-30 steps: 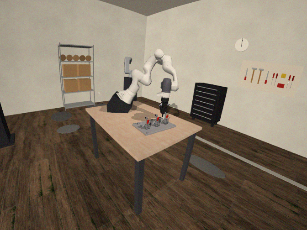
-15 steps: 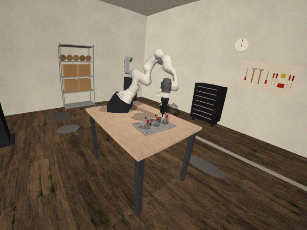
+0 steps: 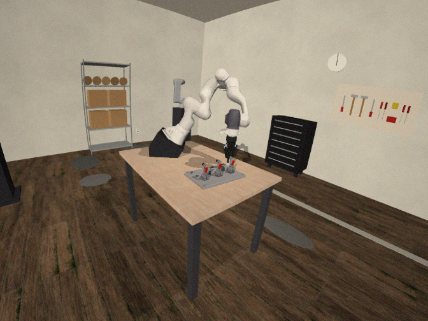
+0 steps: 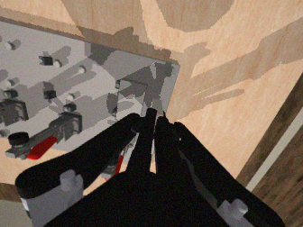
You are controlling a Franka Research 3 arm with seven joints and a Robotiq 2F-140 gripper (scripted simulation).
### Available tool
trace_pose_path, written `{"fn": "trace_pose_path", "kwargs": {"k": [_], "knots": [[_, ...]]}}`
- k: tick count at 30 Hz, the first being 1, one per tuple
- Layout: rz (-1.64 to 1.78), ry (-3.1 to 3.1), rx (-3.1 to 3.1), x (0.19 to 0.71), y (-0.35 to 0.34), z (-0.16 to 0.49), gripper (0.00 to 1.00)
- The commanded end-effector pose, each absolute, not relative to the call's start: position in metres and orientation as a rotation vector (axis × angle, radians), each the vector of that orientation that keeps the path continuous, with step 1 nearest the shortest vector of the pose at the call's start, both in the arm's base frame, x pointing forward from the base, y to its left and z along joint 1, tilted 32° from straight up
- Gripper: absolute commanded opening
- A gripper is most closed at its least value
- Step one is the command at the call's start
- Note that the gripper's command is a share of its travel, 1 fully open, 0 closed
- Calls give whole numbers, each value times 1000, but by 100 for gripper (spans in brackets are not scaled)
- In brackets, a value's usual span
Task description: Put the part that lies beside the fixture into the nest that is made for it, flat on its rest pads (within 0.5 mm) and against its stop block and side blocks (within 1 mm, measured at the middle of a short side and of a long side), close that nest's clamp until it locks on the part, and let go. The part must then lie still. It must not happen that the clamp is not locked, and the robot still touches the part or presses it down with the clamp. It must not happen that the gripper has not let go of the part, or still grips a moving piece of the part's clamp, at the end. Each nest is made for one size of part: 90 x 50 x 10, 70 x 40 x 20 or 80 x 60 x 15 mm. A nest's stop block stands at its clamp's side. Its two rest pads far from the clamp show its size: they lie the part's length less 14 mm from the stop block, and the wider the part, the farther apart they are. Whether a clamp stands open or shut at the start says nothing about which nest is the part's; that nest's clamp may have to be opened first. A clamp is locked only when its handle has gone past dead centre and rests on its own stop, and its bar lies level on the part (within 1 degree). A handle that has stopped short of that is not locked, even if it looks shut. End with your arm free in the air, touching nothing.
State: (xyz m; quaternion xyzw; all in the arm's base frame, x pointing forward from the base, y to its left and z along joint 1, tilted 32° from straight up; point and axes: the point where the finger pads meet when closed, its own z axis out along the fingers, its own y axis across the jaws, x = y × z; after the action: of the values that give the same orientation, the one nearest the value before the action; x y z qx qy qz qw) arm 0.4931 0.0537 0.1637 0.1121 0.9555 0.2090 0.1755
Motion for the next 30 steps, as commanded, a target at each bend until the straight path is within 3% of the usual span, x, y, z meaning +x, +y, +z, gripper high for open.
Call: {"fn": "trace_pose_path", "kwargs": {"k": [1,30], "knots": [[597,2704,343,494,57,166,0],[597,2704,343,479,42,200,0]]}}
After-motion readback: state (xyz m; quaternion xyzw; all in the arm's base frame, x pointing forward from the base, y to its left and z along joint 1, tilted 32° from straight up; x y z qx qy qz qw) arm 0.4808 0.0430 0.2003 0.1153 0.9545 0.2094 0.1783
